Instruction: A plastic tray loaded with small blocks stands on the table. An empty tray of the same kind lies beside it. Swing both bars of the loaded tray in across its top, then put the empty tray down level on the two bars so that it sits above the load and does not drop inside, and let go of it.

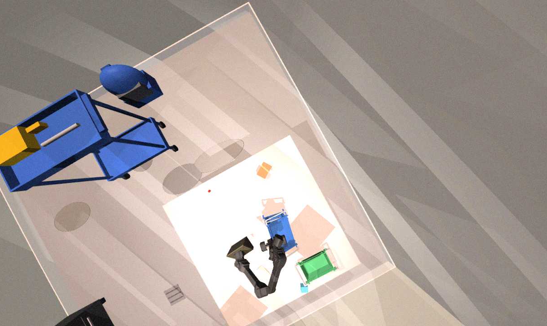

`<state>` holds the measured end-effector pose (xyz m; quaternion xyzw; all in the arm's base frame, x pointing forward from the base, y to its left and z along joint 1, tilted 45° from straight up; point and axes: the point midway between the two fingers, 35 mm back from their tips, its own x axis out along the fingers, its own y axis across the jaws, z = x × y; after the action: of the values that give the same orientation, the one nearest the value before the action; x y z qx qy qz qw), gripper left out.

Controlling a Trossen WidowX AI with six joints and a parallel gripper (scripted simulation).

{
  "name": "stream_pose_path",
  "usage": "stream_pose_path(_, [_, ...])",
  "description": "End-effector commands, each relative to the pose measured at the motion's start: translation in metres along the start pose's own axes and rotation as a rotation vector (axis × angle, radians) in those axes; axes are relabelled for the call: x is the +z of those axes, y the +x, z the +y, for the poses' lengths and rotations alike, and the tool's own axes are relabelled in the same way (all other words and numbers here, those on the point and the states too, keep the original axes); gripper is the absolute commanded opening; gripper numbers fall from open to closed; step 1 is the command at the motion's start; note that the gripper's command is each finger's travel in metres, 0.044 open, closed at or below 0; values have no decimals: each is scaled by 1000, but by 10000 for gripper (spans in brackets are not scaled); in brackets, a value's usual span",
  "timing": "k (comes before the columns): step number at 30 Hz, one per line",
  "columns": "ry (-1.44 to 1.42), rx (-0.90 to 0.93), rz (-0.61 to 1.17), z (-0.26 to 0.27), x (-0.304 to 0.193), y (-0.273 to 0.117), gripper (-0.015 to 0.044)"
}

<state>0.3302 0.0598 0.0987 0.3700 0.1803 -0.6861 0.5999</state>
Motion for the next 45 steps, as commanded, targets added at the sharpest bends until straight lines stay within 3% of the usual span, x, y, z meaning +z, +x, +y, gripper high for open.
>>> stream_pose_path(1, [-2,18,-1,-1,-2,-4,0])
stream_pose_path(14, [-2,18,-1,-1,-2,-1,0])
stream_pose_path(45, [-1,19,-2,1,-1,49,0])
